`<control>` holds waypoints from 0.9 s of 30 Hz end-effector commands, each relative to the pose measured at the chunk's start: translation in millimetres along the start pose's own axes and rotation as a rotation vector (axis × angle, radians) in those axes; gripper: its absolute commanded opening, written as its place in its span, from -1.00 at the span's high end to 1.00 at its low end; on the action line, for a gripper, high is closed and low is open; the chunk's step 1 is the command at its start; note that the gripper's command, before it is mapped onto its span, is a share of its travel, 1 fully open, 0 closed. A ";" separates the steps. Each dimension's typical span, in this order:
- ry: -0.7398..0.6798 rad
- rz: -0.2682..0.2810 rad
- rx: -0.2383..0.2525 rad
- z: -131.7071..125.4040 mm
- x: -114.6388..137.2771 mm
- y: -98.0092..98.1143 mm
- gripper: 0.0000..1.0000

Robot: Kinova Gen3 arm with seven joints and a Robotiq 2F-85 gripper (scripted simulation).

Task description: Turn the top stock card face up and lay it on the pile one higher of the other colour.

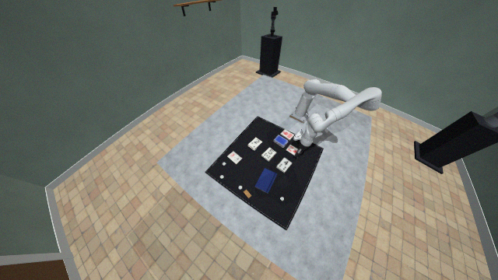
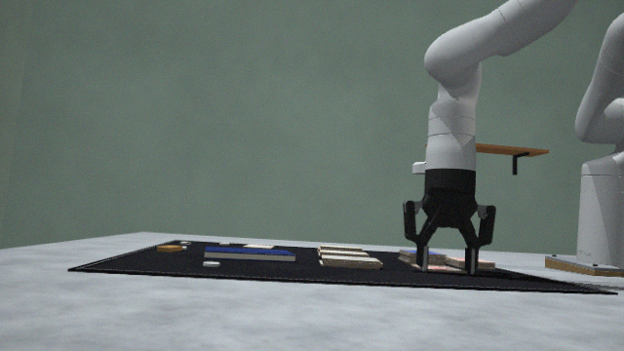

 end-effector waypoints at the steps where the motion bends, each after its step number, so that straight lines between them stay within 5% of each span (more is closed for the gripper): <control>1: 0.003 0.000 0.001 0.1 -1.0 0.2 -0.42; 12: 0.003 0.001 0.001 0.1 -1.0 0.2 -0.42; 13: 0.003 0.001 0.001 0.1 -1.0 0.2 -0.69; 27: 0.003 0.001 0.001 0.1 -1.0 0.2 -0.69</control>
Point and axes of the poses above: the point where the finger pads meet when closed, its own y axis back along the fingers, its own z axis across the jaws, x = y × z, the point moved 3 cm from there along y, back along the fingers, and after that the axes turned 5 degrees about -y, right-handed, at the moved point
